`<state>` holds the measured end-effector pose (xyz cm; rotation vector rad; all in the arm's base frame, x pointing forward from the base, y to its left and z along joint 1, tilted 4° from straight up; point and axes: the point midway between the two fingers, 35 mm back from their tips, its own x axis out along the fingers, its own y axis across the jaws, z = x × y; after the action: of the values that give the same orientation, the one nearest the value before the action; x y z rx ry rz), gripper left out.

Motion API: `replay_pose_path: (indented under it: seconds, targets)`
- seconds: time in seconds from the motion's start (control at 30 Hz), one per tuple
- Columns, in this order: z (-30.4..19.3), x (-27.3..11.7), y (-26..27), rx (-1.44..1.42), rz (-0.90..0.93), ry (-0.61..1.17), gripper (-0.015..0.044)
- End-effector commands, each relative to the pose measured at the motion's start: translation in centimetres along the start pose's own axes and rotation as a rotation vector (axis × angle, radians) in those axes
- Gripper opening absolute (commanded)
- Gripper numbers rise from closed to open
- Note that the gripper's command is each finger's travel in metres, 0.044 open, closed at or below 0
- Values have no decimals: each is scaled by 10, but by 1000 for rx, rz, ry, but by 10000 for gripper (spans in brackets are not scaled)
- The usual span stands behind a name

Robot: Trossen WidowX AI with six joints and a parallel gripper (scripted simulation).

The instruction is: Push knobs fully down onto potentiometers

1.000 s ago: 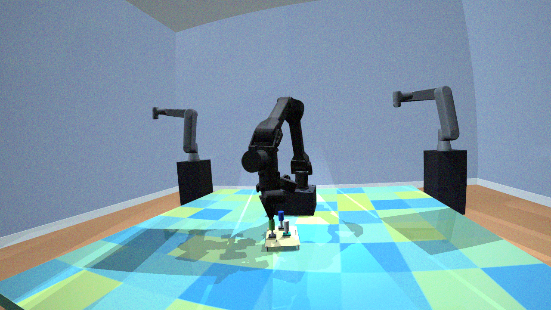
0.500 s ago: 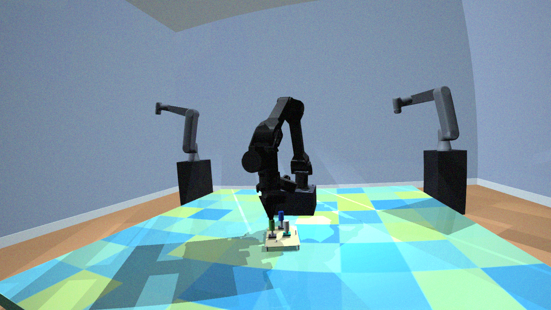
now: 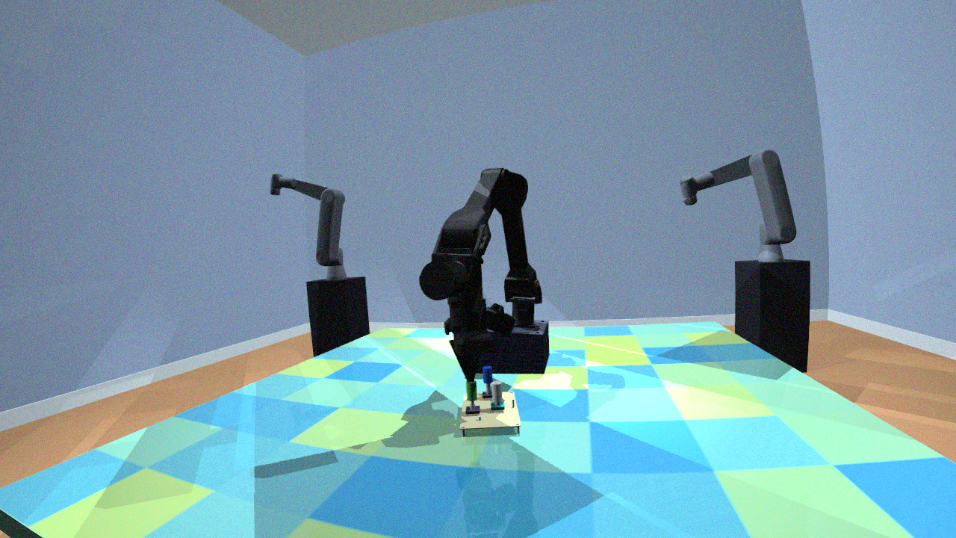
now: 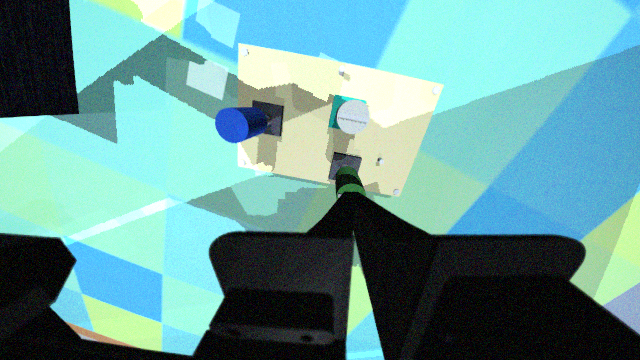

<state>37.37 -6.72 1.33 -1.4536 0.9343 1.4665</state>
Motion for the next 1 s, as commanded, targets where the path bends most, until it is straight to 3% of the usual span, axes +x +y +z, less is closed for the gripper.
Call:
replay_pose_path:
  seconds: [0.0,0.97]
  targets:
    - [1,6,-1,1,-1,-6,0]
    - [1,10,-1,1,-1,-6,0]
